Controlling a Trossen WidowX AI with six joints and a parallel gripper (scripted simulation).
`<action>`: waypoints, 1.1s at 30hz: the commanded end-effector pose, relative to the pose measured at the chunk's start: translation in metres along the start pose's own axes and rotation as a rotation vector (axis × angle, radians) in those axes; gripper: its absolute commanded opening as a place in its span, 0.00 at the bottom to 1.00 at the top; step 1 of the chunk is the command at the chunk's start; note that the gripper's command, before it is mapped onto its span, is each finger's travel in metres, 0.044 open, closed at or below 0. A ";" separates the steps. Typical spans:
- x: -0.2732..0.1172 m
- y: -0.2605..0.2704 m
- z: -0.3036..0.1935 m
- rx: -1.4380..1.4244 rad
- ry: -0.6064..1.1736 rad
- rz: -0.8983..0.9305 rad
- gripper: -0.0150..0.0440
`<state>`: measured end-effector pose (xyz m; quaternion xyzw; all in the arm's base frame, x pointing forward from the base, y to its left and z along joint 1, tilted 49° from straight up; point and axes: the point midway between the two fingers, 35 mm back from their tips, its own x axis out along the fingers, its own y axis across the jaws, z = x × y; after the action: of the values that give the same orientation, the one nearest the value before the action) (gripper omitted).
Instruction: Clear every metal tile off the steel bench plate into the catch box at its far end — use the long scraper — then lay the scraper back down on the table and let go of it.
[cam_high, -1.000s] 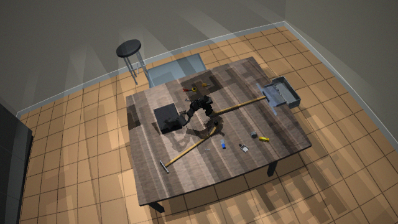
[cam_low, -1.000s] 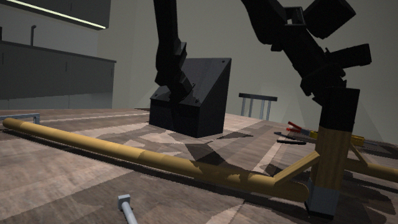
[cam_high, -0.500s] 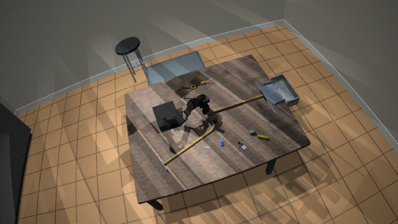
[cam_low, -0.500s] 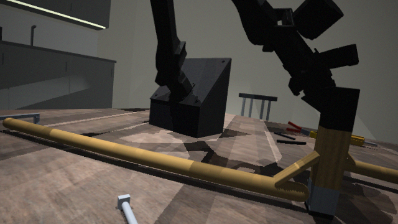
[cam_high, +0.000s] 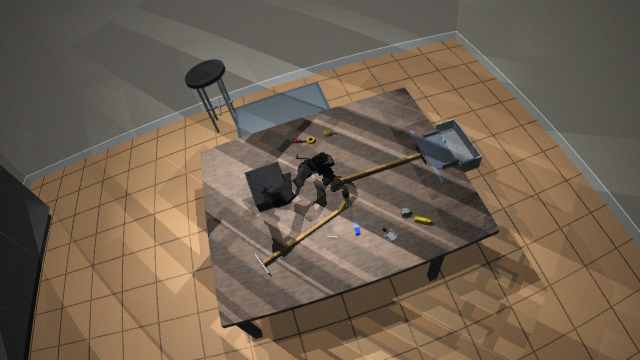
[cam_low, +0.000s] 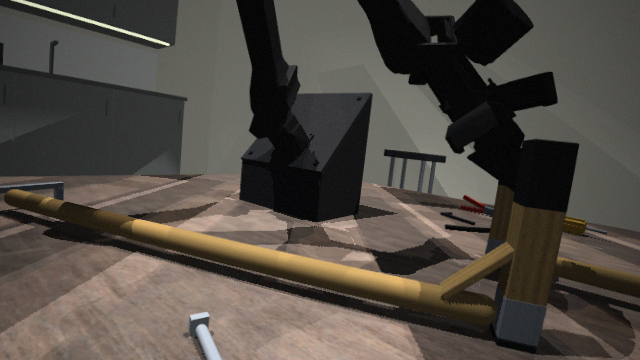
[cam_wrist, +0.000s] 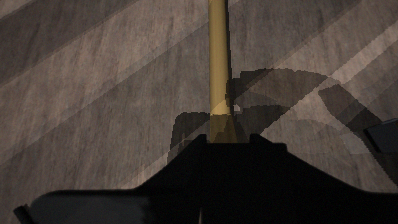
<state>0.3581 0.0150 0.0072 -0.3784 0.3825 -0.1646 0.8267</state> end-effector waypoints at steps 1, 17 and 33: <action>-0.005 -0.004 -0.001 0.013 -0.012 -0.007 0.25; -0.004 -0.002 -0.005 0.002 -0.003 -0.002 0.25; -0.003 -0.001 -0.006 0.000 0.000 0.000 0.25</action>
<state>0.3514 0.0132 0.0073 -0.3786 0.3827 -0.1648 0.8265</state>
